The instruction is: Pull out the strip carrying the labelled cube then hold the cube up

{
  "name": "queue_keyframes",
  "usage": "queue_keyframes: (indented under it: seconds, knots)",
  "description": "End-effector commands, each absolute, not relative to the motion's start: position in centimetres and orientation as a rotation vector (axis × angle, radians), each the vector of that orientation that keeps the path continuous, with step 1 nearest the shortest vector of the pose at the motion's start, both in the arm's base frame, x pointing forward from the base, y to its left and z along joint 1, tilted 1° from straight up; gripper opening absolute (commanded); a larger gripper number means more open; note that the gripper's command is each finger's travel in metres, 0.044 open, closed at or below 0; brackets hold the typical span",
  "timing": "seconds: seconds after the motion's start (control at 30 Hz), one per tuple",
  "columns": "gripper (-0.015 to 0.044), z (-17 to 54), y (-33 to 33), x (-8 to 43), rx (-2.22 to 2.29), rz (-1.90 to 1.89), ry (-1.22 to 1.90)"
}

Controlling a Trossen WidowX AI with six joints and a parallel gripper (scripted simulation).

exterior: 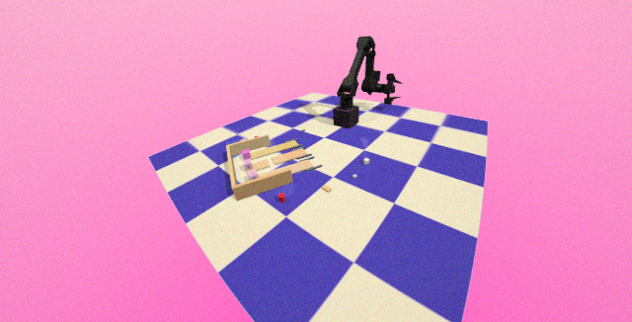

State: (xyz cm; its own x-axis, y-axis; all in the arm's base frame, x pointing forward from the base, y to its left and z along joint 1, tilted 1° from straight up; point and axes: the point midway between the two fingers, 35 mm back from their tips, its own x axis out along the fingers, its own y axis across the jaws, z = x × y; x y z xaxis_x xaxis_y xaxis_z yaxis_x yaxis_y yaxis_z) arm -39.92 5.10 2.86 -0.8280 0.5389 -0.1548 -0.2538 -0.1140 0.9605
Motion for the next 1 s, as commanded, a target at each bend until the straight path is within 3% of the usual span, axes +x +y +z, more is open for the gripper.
queue_keyframes:
  seconds: [0.0,0.23,0.47,0.97]
  knots:
    - [0.04,2.9,4.8,-40.0,0.307,1.996,1.642]
    - [0.04,4.2,-6.8,-40.1,-0.02,2.32,1.624]
    - [0.04,5.5,-18.4,-36.5,-0.362,2.665,1.548]
    - [0.04,8.0,-35.9,-18.3,-1.117,3.405,1.136]
